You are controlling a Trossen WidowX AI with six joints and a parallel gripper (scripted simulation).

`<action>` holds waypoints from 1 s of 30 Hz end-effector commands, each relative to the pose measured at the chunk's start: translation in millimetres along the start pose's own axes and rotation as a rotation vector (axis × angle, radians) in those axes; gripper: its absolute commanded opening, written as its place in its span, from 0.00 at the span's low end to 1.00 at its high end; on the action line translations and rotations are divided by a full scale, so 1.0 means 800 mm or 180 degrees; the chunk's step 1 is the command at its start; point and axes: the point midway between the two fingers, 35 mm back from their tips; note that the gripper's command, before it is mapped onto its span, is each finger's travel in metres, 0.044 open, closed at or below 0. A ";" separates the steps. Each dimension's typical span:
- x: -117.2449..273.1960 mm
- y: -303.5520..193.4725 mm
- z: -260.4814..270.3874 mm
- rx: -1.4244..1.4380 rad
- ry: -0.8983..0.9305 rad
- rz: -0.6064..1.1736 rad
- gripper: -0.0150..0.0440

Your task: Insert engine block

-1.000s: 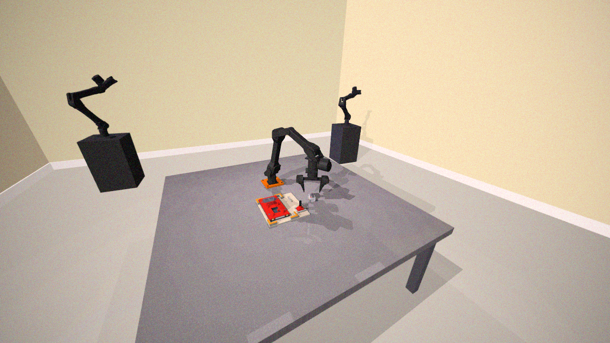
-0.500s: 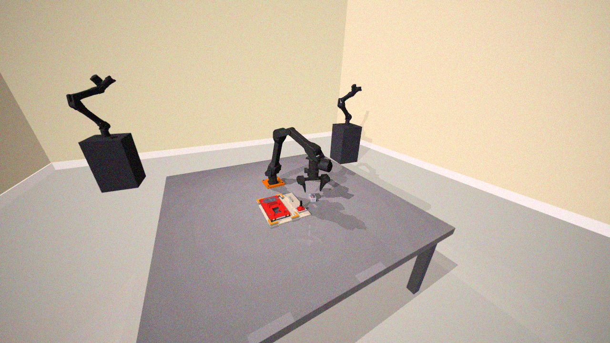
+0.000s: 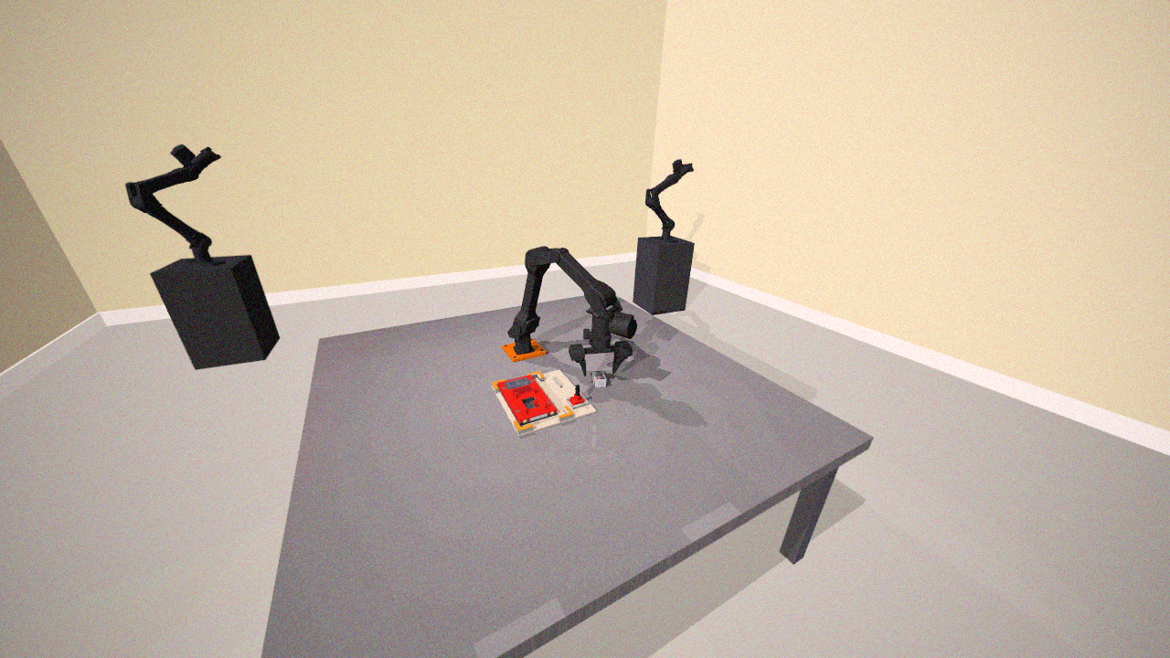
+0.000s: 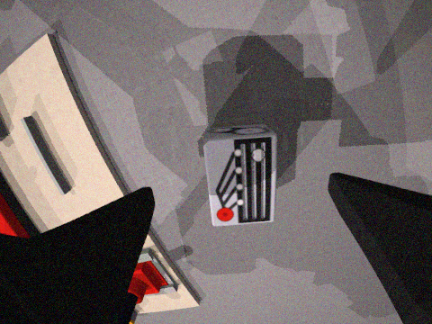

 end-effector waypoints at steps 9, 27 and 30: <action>-0.019 0.001 0.000 0.0009 -0.0010 -0.0007 0.96; -0.019 0.001 0.000 0.0009 -0.0010 -0.0007 0.39; -0.013 0.000 -0.001 0.0009 -0.0010 -0.0006 0.25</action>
Point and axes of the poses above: the point midway between the two fingers, 35 mm back from their tips, its own x axis back along the fingers, its own z axis across the jaws, y = z × x, and after that the axes turned 1 degree about -x, right-handed
